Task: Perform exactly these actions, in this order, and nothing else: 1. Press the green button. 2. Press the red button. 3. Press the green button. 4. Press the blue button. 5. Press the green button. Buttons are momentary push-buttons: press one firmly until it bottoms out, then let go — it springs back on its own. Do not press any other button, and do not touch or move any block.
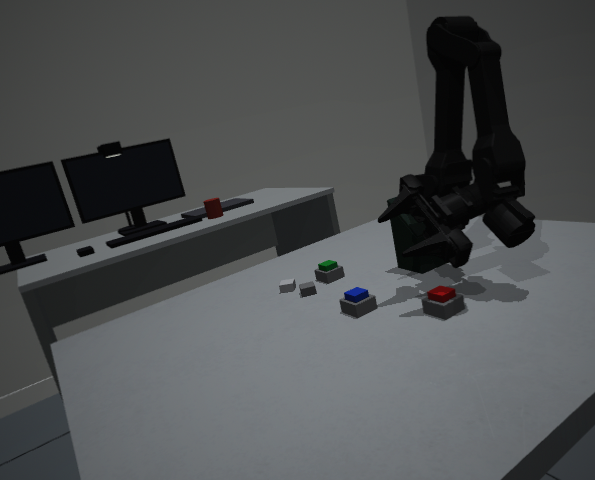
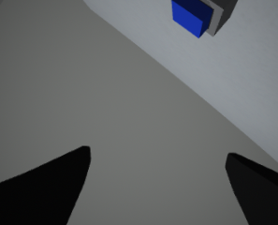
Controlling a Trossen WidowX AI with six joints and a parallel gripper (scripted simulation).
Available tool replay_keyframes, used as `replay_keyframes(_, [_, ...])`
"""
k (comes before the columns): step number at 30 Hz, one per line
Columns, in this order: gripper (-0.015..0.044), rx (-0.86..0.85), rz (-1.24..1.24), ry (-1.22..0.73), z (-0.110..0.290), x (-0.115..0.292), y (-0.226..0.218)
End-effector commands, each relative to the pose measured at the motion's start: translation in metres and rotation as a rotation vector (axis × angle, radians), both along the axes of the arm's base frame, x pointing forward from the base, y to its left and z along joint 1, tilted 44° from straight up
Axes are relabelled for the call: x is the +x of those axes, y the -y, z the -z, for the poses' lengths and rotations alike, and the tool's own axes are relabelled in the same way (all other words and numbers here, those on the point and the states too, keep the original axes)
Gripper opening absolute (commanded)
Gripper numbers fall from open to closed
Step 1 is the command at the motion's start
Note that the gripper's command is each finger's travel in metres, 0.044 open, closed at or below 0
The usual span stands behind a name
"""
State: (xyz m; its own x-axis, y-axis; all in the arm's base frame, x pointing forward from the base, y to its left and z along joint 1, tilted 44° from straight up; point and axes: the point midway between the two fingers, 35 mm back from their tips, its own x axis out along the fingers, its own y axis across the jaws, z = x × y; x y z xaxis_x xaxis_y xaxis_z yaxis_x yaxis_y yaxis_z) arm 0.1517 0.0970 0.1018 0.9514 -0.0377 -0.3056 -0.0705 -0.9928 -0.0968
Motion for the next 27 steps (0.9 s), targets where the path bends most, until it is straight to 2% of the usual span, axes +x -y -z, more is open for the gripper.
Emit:
replay_keyframes(1, [0.0400, 0.000, 0.008, -0.006, 0.001, 0.001, 0.001])
replay_keyframes(8, [0.0400, 0.018, 0.327, -0.241, 0.026, 0.017, 0.027])
replay_keyframes(14, [0.0400, 0.100, 0.657, -0.461, 0.051, 0.026, 0.054])
replay_keyframes(21, [0.0400, 0.277, 1.062, -0.699, 0.079, 0.028, 0.083])
replay_keyframes(27, [0.0400, 0.500, 1.417, -0.878, 0.101, 0.028, 0.104])
